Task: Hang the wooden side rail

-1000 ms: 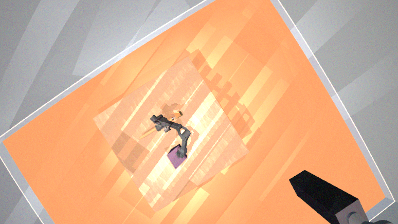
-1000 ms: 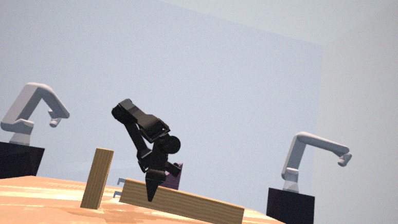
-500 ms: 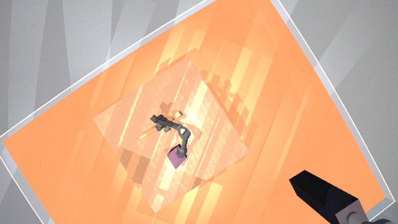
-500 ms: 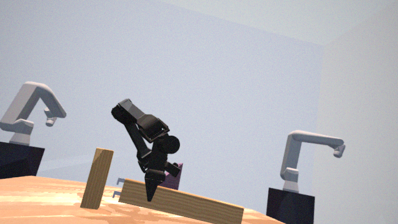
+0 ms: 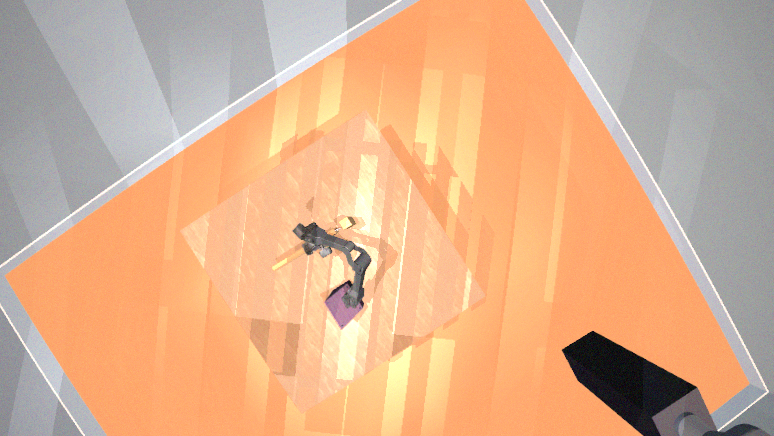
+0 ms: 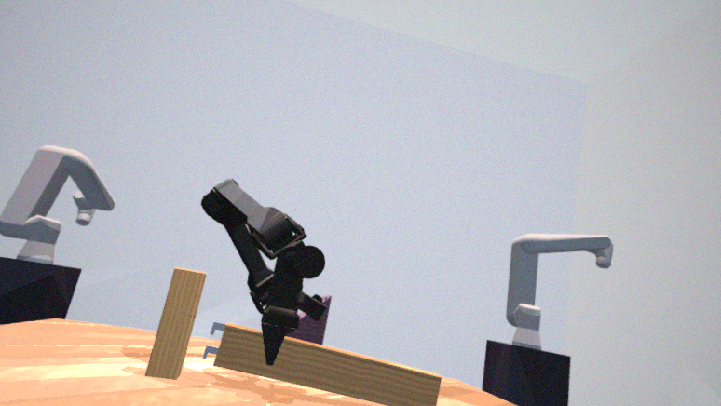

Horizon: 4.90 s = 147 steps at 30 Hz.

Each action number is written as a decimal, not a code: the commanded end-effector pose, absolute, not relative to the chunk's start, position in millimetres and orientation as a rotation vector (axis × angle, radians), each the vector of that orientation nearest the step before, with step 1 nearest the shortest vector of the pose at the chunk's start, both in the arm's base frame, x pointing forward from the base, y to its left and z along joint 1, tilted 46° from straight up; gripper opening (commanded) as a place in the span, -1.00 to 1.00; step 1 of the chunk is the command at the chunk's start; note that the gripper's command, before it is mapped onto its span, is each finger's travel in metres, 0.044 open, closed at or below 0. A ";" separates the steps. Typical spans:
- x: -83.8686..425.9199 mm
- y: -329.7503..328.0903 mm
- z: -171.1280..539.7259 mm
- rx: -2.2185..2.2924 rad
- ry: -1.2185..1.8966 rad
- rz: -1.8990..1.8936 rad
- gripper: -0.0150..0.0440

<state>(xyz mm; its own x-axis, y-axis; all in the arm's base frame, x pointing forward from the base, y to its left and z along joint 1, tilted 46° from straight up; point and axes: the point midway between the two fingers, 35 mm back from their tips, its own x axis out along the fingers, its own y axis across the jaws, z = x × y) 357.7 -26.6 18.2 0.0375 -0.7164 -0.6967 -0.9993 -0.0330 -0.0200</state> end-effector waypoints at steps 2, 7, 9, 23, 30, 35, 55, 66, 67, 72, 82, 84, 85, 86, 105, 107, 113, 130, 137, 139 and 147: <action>359.7 -23.4 24.3 -1.813 1.711 0.703 -0.49; 359.7 -23.8 24.7 -1.813 1.711 0.703 -0.49; 359.7 -23.9 24.8 -1.813 1.711 0.703 -0.49; 359.5 -25.3 25.6 -1.813 1.711 0.703 -0.49; 360.3 -25.7 26.3 -1.813 1.711 0.703 -0.49; 360.7 -25.9 26.9 -1.813 1.711 0.703 -0.49; 362.0 -27.0 28.8 -1.813 1.711 0.703 -0.49; 361.4 -27.7 29.9 -1.813 1.711 0.703 -0.49; 361.3 -27.8 29.9 -1.813 1.711 0.703 -0.49; 361.1 -28.5 30.1 -1.813 1.711 0.703 -0.49; 360.1 -29.7 30.4 -1.813 1.711 0.703 -0.49; 359.9 -30.1 30.4 -1.813 1.711 0.703 -0.49; 359.8 -30.2 30.5 -1.813 1.711 0.703 -0.49; 359.7 -30.3 30.5 -1.813 1.711 0.703 -0.49; 361.1 -31.3 32.5 -1.813 1.711 0.703 -0.49; 361.3 -31.5 32.6 -1.813 1.711 0.703 -0.49; 362.0 -31.8 33.2 -1.813 1.711 0.703 -0.49; 361.6 -32.8 34.8 -1.813 1.711 0.703 -0.49; 362.3 -33.2 35.6 -1.813 1.711 0.703 -0.49; 362.6 -33.3 35.8 -1.813 1.711 0.703 -0.49; 362.7 -33.8 36.5 -1.813 1.711 0.703 -0.49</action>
<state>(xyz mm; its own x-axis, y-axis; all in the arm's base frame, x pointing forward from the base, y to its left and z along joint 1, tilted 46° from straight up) 358.4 -37.2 29.0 0.0329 -0.7160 -0.6974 -0.9994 -0.0321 -0.0141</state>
